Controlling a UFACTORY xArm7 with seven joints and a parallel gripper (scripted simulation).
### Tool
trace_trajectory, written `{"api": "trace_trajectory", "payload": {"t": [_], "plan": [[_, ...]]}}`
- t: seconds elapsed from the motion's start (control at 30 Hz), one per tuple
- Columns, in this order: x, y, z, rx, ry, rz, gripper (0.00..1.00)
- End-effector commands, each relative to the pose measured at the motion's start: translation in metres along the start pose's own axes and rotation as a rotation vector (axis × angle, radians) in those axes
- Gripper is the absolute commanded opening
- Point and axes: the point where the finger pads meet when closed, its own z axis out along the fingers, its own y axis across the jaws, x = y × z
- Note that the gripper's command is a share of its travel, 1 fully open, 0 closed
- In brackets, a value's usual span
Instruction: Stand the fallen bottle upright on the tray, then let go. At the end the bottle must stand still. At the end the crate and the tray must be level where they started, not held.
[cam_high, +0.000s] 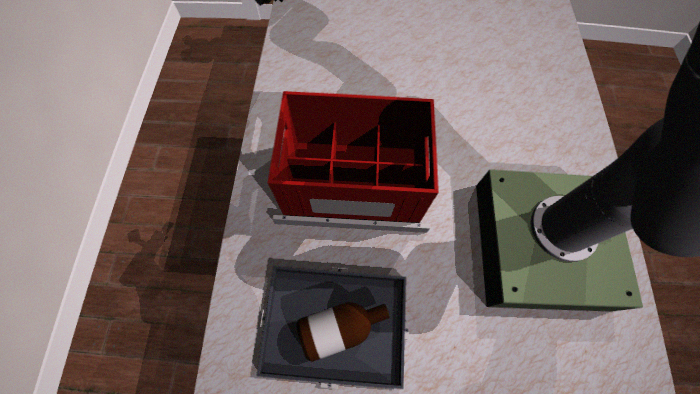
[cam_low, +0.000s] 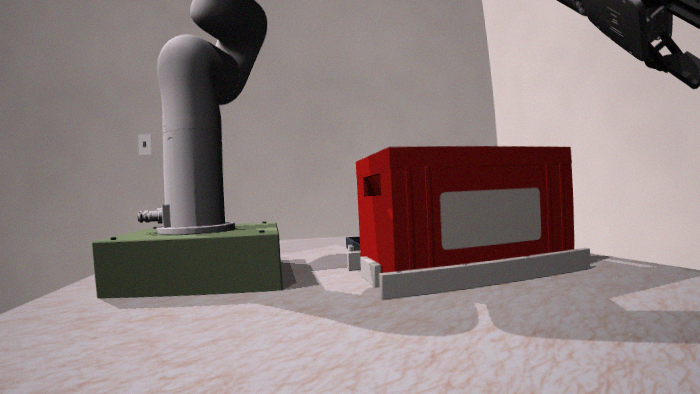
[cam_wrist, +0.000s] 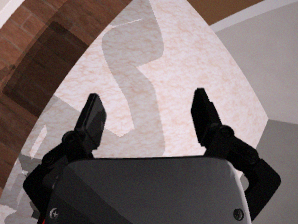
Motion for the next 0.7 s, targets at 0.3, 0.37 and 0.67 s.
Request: {"api": "trace_trajectory", "payload": {"t": [0.3,0.37,0.67], "plan": [[0.0026,0.0008,-0.0015,0.000,0.004,0.003,1.00],[0.0026,0.0008,-0.0015,0.000,0.004,0.003,1.00],[0.0016,-0.0046,-0.0100,0.008,-0.003,-0.007,1.00]]}}
